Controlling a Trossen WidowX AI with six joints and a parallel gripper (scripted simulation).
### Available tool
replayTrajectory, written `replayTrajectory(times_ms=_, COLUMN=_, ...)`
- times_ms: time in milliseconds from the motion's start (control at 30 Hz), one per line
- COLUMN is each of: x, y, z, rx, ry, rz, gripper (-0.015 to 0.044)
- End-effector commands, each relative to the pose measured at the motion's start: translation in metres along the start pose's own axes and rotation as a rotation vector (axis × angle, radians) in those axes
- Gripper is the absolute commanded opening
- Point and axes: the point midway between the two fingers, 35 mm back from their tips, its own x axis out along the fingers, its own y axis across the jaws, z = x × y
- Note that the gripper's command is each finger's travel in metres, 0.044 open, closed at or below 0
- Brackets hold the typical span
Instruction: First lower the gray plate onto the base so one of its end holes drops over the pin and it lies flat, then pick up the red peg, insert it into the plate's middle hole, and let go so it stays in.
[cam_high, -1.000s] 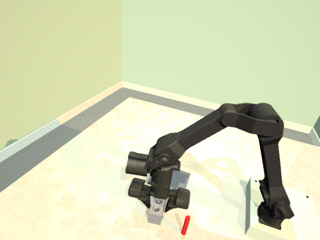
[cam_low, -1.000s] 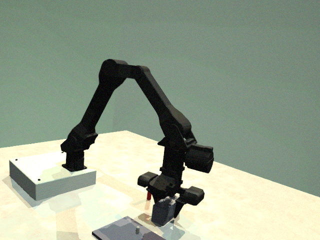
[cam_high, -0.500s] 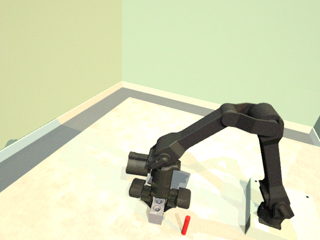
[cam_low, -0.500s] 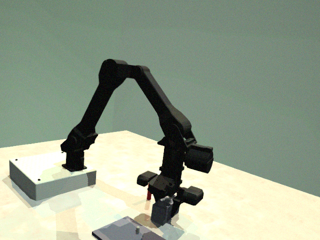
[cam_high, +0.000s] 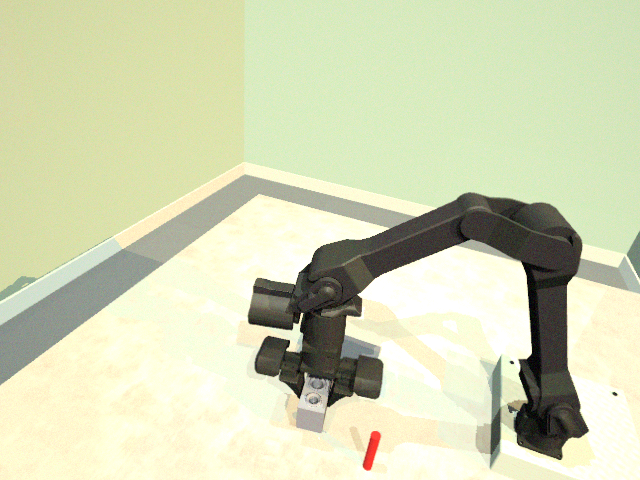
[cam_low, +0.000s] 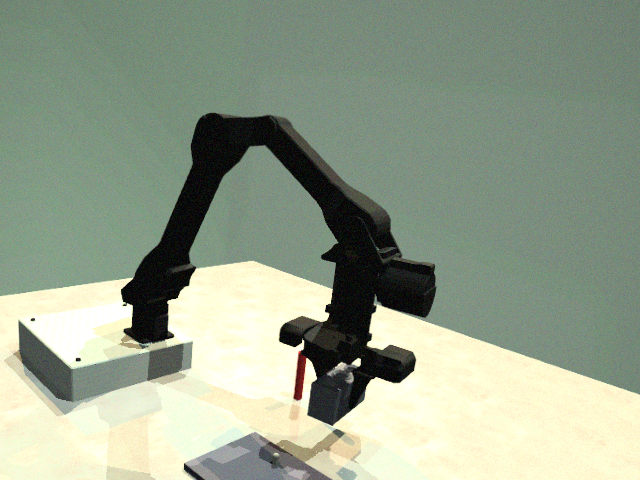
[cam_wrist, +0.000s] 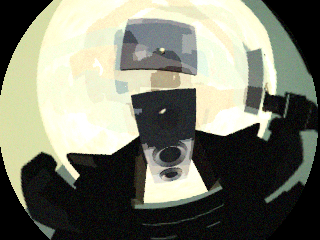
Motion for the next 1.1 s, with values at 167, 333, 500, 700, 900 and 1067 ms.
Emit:
replayTrajectory(times_ms=167, x=-0.031, y=0.003, z=0.001, rx=0.001, ry=0.001, rz=0.011, gripper=0.0000)
replayTrajectory(times_ms=333, x=-0.047, y=0.001, z=0.001, rx=0.001, ry=0.001, rz=0.011, gripper=0.0000)
replayTrajectory(times_ms=500, x=-0.063, y=-0.001, z=0.002, rx=0.001, ry=0.001, rz=0.011, gripper=0.0000)
replayTrajectory(times_ms=700, x=-0.083, y=-0.004, z=0.002, rx=0.001, ry=0.001, rz=0.010, gripper=0.0000)
replayTrajectory(times_ms=900, x=-0.091, y=-0.006, z=0.003, rx=0.002, ry=0.001, rz=0.010, gripper=0.0000)
replayTrajectory(times_ms=1067, x=-0.084, y=-0.005, z=0.015, rx=0.030, ry=-0.001, rz=0.010, gripper=0.0000)
